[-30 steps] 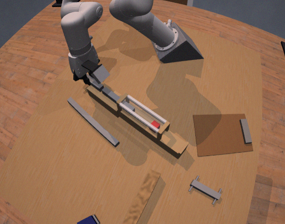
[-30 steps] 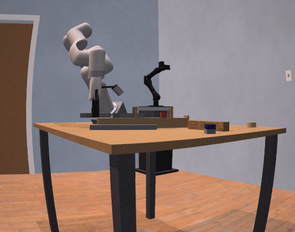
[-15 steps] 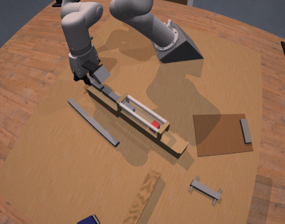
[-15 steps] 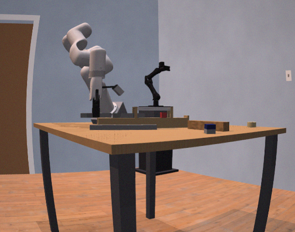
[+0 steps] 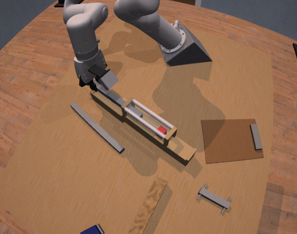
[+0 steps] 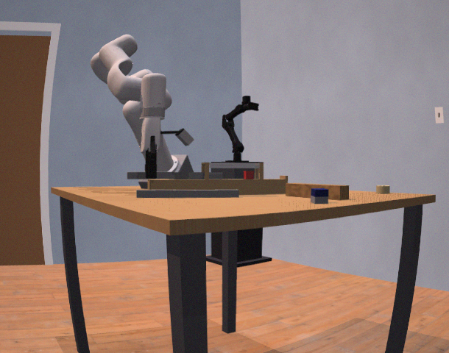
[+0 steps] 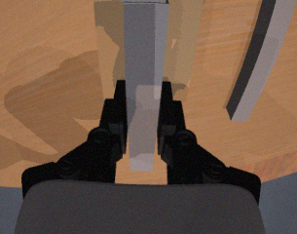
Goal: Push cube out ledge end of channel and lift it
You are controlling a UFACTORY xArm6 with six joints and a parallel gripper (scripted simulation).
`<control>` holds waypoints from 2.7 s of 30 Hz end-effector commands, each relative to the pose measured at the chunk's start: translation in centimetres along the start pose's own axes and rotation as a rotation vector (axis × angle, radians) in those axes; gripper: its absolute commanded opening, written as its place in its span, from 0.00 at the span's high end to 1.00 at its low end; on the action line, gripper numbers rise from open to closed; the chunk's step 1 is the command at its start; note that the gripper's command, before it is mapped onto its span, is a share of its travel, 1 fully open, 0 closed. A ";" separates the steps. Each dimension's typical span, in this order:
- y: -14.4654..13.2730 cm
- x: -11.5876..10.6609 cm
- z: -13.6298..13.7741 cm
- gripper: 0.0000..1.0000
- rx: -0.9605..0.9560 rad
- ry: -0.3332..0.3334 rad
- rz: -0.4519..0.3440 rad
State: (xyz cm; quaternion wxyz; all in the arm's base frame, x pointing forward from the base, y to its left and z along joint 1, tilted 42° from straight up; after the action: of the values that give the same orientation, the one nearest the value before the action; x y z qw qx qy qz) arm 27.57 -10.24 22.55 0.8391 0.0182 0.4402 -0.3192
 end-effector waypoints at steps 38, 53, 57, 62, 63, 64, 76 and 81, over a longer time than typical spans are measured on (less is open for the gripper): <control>9.1 -0.1 -2.3 1.00 0.001 -0.002 0.000; 11.9 -0.1 -3.0 1.00 0.001 -0.002 0.000; 12.3 -0.1 -3.1 1.00 0.001 -0.002 0.000; 12.6 -0.1 -3.2 1.00 0.001 -0.002 0.000; 12.7 -0.1 -3.2 1.00 0.001 -0.002 0.000; 12.7 -0.1 -3.2 1.00 0.001 -0.002 0.000; 12.8 -0.1 -3.3 1.00 0.001 -0.002 0.000; 12.8 -0.1 -3.3 1.00 0.001 -0.002 0.000</control>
State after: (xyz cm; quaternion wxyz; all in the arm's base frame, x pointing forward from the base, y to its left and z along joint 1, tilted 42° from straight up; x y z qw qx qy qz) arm 32.15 0.89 17.32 0.8389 0.0176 0.4398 -0.3202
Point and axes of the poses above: the point where the finger pads meet when closed, its own x axis out along the fingers, its own z axis across the jaws, y = z × x, the point moved 1 cm from there along -x, back along the fingers, and after that the axes turned 15 degrees about x, right-handed, at the moved point
